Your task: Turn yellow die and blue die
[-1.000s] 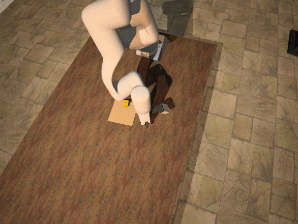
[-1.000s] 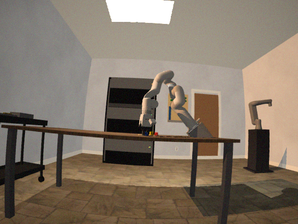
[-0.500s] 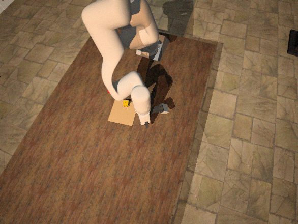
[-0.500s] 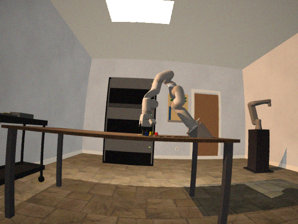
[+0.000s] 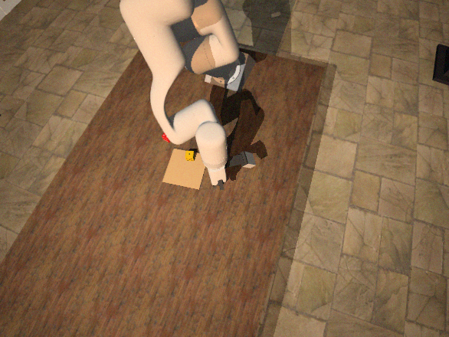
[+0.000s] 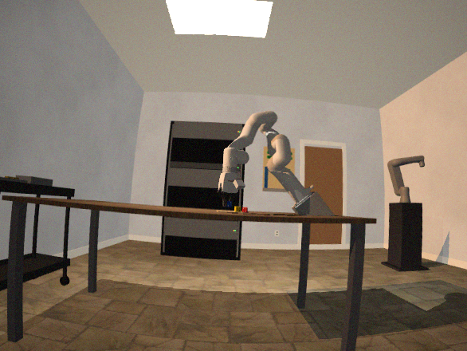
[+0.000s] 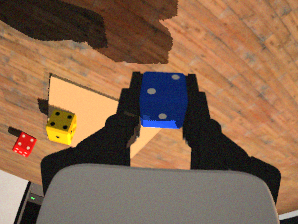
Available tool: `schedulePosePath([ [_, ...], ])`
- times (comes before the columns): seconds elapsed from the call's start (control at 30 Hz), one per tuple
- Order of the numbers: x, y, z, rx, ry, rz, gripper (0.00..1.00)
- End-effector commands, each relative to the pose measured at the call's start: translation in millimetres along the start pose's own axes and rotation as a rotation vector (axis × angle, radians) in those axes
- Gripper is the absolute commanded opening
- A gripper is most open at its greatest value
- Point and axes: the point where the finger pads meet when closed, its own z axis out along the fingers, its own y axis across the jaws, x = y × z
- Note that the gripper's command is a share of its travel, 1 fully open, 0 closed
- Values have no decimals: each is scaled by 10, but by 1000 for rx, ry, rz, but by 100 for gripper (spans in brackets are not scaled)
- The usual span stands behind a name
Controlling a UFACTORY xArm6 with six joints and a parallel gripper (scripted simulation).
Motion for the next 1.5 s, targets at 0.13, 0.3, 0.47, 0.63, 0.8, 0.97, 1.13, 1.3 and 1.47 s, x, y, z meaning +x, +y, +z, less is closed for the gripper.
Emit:
schedulePosePath([
  [0.13, -9, -4, -556, 3, -1, 0, 27],
  [0.3, -9, -4, -699, 3, -1, 0, 27],
  [0.47, -9, -4, -704, 3, -1, 0, 27],
  [0.63, -46, -16, -698, 7, 1, 17, 27],
  [0.8, -387, -125, -666, 32, 13, 177, 27],
  [0.97, -565, -184, -662, 37, 16, 261, 27],
  [1.13, -896, -298, -681, 33, 15, 415, 27],
  [1.3, -1093, -370, -707, 22, 10, 505, 27],
  [1.47, -1326, -461, -752, 3, -2, 609, 27],
])
